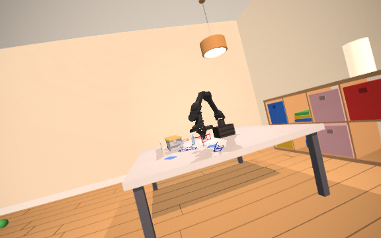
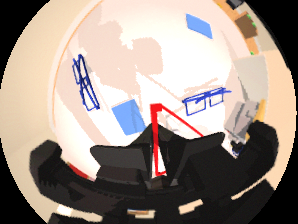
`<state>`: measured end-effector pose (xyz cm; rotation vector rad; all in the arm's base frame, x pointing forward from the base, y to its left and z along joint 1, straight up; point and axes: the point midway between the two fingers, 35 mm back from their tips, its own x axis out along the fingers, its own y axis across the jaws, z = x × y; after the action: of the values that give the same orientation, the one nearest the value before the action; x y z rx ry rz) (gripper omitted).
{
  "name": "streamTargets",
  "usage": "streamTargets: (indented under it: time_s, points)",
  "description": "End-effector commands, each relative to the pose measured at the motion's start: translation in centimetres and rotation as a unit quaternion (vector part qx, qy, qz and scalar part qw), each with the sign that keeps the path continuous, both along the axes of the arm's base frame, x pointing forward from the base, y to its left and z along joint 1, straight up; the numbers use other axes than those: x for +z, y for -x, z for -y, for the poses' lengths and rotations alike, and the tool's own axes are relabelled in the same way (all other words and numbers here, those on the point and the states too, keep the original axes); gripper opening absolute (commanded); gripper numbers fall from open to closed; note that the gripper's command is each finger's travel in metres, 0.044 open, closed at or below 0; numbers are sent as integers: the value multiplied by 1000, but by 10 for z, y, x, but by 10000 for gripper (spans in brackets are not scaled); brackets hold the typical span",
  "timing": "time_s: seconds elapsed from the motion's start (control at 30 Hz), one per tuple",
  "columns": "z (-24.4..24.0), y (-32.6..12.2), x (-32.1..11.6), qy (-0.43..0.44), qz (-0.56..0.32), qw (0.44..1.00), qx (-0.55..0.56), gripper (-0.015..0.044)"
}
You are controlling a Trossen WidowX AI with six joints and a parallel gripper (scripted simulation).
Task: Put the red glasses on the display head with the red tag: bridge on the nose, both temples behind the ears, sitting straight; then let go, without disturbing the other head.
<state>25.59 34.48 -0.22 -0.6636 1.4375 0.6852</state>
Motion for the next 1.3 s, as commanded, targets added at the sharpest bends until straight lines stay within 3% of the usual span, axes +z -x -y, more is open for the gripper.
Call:
streamTargets:
  time_s: [0.0, 1.27]
  points:
    - [-3, -1, 1, -1, 1, 1000, -1, 0]
    - [-17, -5, 2, -2, 1, 1000, -1, 0]
